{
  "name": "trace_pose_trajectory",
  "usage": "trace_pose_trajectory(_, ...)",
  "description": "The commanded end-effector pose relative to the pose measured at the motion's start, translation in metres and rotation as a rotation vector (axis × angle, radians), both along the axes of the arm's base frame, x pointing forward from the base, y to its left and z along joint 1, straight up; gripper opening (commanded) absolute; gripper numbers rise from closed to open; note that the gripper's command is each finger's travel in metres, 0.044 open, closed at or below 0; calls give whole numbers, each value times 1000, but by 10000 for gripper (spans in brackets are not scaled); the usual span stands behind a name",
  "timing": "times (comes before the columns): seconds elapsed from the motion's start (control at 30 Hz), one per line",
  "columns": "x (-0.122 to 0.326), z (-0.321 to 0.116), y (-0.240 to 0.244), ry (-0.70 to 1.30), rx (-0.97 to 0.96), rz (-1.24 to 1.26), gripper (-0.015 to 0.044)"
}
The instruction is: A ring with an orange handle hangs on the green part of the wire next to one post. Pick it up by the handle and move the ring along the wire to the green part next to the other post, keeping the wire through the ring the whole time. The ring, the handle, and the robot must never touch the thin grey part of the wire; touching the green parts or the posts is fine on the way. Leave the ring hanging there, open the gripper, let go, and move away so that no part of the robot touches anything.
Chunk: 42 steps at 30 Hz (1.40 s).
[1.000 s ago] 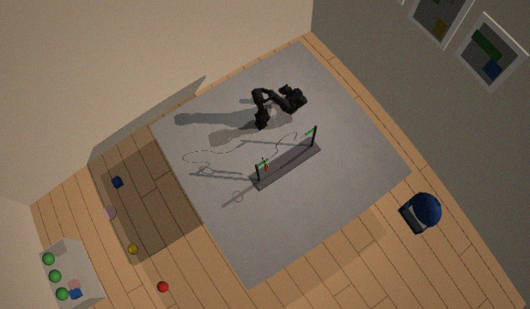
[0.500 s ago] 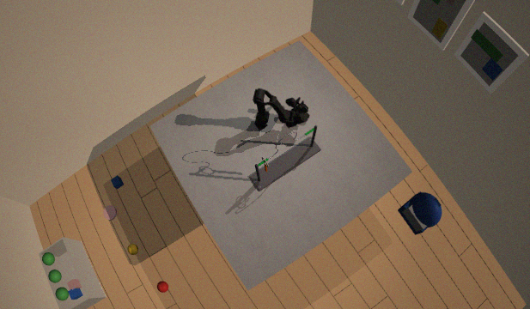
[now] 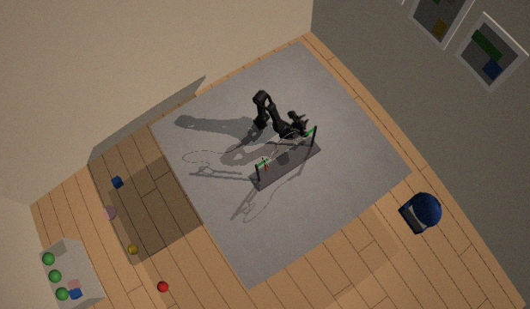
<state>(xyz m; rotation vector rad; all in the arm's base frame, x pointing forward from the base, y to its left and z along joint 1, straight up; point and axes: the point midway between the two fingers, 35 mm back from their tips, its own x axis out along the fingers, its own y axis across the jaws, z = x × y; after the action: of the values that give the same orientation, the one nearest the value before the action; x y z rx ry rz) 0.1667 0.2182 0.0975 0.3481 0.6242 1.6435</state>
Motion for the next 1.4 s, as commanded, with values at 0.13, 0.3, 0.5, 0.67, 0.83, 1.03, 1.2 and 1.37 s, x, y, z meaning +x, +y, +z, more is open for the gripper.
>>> trace_pose_trajectory(0.13, 39, -5, -39, -82, 3, -212, 160)
trace_pose_trajectory(0.3, 62, -7, -71, -140, -3, -364, 160)
trace_pose_trajectory(0.5, 84, -9, -114, -211, -22, -545, 160)
trace_pose_trajectory(0.67, 95, -10, -152, -269, -47, -696, 160)
trace_pose_trajectory(0.83, 101, -11, -191, -326, -82, -846, 160)
trace_pose_trajectory(1.03, 100, -11, -237, -390, -133, -1019, 160)
trace_pose_trajectory(1.2, 92, -11, -274, -437, -182, -1154, 160)
trace_pose_trajectory(1.37, 79, -11, -309, -481, -239, -1287, 160)
